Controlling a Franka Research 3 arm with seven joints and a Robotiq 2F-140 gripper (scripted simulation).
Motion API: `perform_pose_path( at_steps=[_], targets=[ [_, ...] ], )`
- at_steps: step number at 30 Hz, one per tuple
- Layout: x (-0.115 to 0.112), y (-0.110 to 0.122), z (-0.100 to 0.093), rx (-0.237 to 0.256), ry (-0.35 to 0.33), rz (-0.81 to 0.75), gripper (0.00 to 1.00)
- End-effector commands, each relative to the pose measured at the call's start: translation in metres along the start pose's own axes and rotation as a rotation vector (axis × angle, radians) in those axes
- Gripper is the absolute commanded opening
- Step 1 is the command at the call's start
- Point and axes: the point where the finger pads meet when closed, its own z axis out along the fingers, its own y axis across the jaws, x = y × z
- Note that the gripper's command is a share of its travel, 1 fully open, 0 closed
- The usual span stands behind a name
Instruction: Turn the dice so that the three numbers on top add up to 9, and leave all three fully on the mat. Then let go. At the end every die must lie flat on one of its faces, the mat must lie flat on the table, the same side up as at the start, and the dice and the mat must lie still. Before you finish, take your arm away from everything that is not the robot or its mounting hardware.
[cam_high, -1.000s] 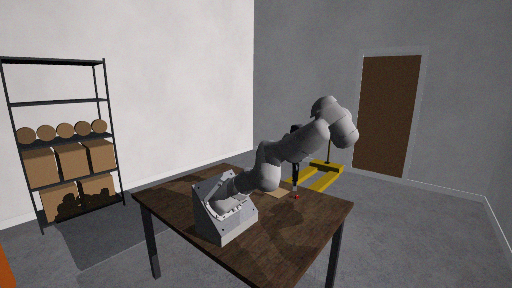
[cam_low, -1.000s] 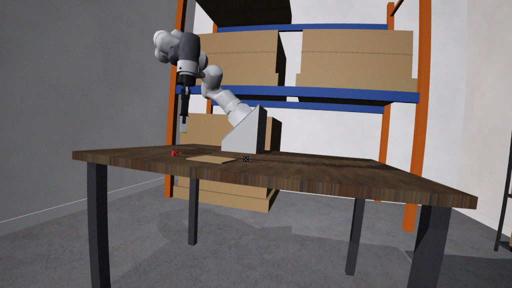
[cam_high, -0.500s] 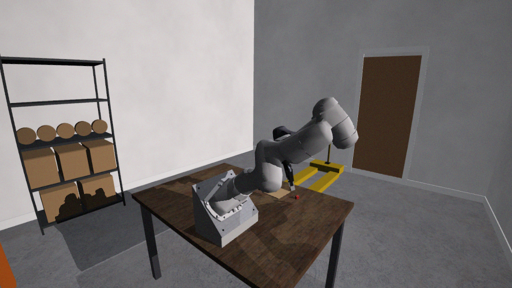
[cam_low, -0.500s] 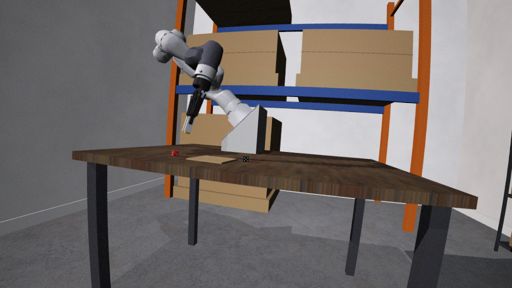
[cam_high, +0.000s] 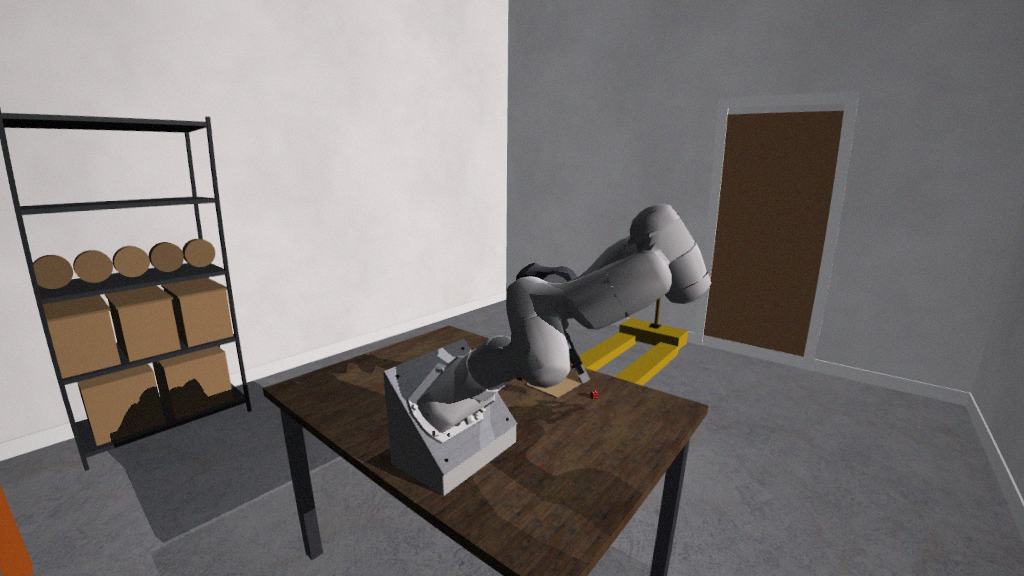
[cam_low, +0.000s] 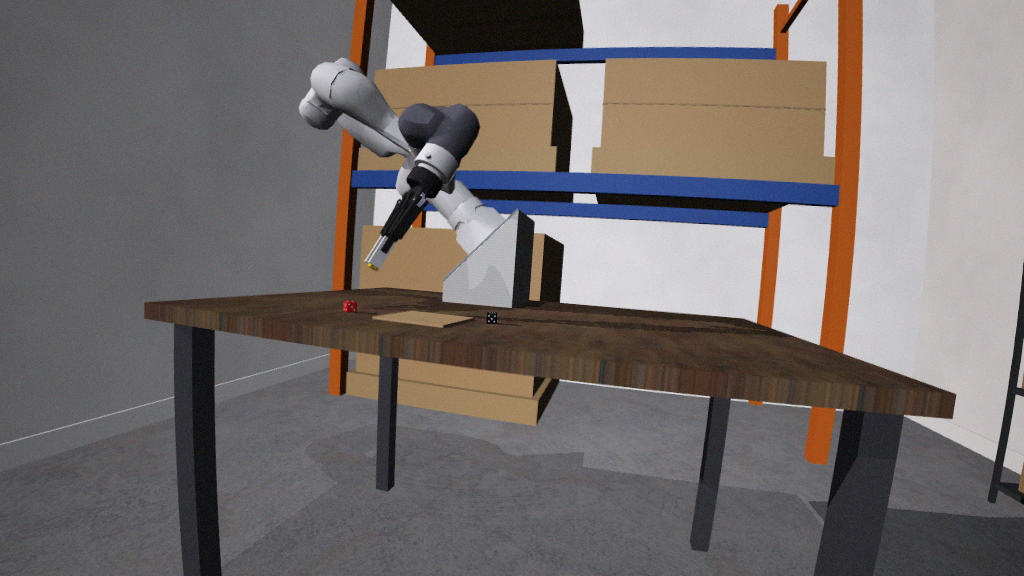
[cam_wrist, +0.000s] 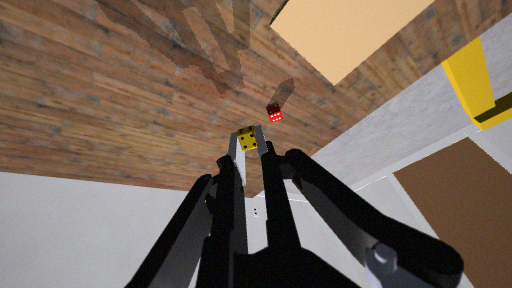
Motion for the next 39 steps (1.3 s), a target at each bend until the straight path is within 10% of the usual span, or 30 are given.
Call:
perform_pose_path(
  at_steps=[1, 26, 39],
  targets=[
    [-0.011, -0.011, 0.005, 0.054, -0.114, 0.111, 0.09],
    [0.0, -0.009, 0.004, 0.077, -0.563, 0.101, 0.09],
    [0.003, -0.008, 0.008, 0.077, -0.578, 0.1, 0.09]
  ],
)
